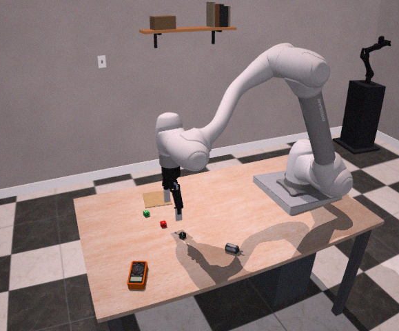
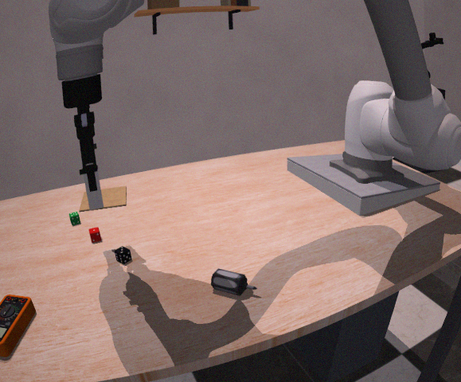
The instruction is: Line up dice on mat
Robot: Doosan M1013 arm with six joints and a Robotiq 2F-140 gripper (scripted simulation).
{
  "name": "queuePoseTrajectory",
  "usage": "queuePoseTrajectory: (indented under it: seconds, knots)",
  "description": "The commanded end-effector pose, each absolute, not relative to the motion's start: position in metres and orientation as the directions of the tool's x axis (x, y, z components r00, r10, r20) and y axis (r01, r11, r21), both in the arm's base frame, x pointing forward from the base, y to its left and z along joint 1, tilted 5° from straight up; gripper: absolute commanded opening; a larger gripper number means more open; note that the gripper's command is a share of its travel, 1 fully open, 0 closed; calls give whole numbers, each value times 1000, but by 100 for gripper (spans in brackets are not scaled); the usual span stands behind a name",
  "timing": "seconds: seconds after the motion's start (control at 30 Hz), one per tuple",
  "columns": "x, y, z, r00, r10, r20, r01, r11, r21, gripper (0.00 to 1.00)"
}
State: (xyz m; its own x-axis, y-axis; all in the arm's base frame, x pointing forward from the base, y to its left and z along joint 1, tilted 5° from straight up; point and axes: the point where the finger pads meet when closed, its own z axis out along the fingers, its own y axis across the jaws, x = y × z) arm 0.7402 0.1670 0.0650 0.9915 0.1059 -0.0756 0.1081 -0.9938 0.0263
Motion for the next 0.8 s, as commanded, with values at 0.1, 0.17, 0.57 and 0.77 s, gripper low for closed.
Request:
queuePoseTrajectory:
  seconds: [0.1, 0.17, 0.57, 0.77]
  knots:
    - [768, 81, 61, 986, 147, -75, 149, -989, 23, 100]
    - [770, 73, 61, 986, 151, -76, 153, -988, 22, 100]
    - [770, 73, 61, 986, 151, -76, 153, -988, 22, 100]
    - [770, 73, 59, 973, 217, -77, 219, -976, 17, 100]
